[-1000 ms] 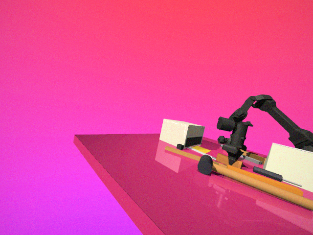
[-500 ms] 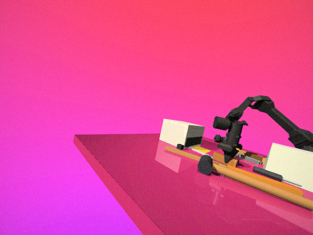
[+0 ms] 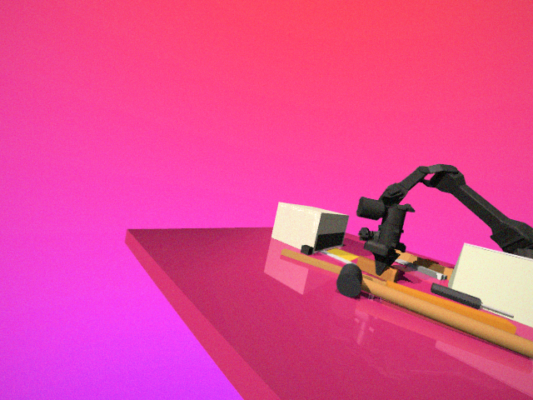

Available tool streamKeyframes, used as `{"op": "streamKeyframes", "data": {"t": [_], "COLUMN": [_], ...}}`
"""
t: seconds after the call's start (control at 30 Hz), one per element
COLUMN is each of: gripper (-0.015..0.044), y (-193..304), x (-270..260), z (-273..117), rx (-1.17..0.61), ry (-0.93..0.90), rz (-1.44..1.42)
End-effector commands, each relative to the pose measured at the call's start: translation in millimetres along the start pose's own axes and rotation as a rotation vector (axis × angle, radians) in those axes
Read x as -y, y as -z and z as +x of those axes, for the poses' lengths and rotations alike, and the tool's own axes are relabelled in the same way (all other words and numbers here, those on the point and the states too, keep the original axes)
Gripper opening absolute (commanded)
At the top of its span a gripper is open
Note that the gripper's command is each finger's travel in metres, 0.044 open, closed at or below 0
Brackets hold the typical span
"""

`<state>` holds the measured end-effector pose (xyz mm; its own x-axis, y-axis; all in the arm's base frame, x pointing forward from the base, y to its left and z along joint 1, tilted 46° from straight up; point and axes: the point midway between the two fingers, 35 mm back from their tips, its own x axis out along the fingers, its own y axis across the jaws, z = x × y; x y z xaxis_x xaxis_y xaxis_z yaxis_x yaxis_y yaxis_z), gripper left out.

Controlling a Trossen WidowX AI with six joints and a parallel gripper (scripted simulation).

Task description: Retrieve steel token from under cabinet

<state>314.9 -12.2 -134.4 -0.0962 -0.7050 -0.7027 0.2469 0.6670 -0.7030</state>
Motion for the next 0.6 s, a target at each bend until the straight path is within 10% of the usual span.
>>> {"op": "streamKeyframes", "data": {"t": [0.0,0.57], "gripper": [0.0,0.0], "y": [-7,-26], "x": [-1,-1], "z": [0,0], "rx": [0.001,0.001], "ry": [-0.003,-0.003], "rz": [-0.001,0.0]}}
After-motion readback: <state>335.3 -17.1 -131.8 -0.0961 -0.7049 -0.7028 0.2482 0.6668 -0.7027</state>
